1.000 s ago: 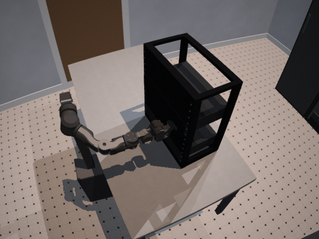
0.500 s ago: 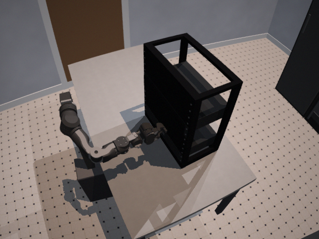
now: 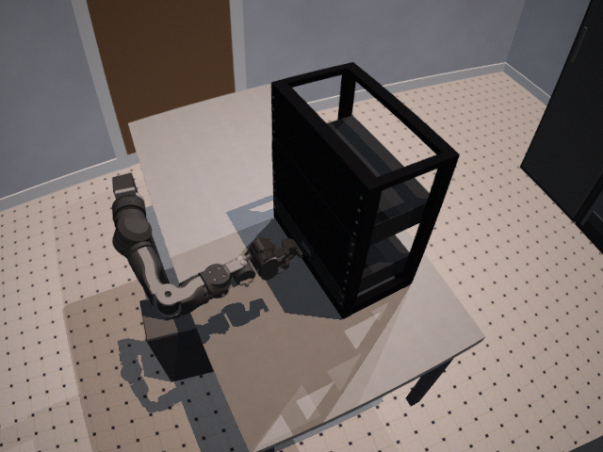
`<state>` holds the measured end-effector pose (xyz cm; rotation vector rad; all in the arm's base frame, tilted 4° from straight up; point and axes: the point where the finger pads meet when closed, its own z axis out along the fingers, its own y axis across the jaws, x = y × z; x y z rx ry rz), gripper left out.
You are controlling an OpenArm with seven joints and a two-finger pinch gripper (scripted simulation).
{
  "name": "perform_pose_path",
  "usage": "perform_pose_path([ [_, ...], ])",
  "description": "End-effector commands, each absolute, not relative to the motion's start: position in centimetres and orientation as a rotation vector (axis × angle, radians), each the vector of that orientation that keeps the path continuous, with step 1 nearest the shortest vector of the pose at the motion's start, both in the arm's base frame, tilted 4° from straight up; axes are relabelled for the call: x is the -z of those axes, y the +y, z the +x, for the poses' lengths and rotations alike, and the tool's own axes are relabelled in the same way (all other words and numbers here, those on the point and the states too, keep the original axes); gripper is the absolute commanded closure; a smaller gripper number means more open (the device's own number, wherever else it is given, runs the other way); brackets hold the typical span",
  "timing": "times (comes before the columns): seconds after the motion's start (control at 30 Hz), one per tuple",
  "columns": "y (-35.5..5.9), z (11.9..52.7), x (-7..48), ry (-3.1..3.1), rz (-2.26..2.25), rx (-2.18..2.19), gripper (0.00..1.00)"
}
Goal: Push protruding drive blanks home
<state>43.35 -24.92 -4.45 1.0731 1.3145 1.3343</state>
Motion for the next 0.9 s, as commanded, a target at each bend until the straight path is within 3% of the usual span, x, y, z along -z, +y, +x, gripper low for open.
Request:
perform_pose_path([
  [0.0, -25.0, 43.2, 4.1, 1.300, 1.067, -1.340, 1.00],
  [0.6, -27.6, 42.5, 0.8, 1.299, 1.073, -1.337, 1.00],
  [0.87, -27.3, 44.1, 0.7, 1.299, 1.074, -1.337, 1.00],
])
